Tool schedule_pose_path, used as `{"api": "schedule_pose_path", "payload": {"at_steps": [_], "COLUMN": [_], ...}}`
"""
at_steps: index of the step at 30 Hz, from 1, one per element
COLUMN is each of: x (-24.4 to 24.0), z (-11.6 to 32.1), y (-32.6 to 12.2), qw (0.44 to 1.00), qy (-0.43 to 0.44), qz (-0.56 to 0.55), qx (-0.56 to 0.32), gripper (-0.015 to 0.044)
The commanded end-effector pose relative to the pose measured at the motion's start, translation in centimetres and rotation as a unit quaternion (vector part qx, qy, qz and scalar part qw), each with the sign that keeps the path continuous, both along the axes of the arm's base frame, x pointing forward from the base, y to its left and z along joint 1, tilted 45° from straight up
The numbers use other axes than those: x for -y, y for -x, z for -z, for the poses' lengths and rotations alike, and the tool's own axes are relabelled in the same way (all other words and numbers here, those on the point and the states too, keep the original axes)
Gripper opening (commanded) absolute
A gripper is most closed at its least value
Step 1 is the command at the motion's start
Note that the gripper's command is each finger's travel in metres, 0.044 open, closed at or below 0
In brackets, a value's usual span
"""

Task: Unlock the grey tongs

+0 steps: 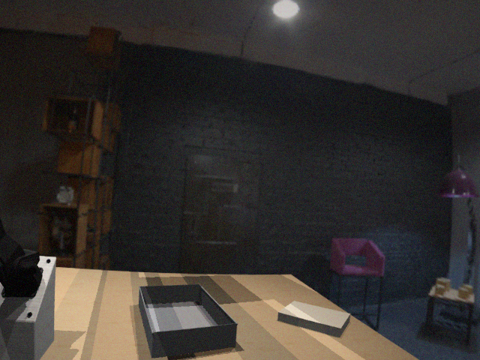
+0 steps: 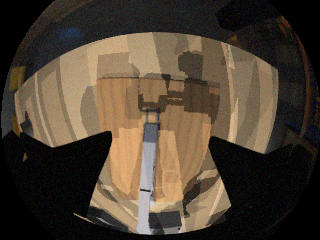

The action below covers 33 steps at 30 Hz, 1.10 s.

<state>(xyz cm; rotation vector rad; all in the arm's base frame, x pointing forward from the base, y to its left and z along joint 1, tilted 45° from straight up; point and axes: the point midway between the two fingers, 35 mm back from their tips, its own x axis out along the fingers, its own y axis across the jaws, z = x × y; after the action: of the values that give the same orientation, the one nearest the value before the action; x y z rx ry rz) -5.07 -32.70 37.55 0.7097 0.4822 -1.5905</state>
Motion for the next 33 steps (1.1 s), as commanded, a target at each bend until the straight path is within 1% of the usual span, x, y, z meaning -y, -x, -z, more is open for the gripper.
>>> {"api": "schedule_pose_path", "payload": {"at_steps": [1,7,14,33], "x": [-0.2,-0.6,-4.2,-4.2], "z": [-2.8,-3.7,-6.1,-6.1], "y": [0.2,0.3,-0.1,-0.1], "qw": [1.0,1.0,1.0,1.0], "qy": [0.001,0.001,0.004,0.004], "qz": [-0.002,-0.002,0.001,0.001], "qx": [-0.001,-0.001,-0.001,-0.001], "gripper": [0.044,0.044,0.044,0.044]}}
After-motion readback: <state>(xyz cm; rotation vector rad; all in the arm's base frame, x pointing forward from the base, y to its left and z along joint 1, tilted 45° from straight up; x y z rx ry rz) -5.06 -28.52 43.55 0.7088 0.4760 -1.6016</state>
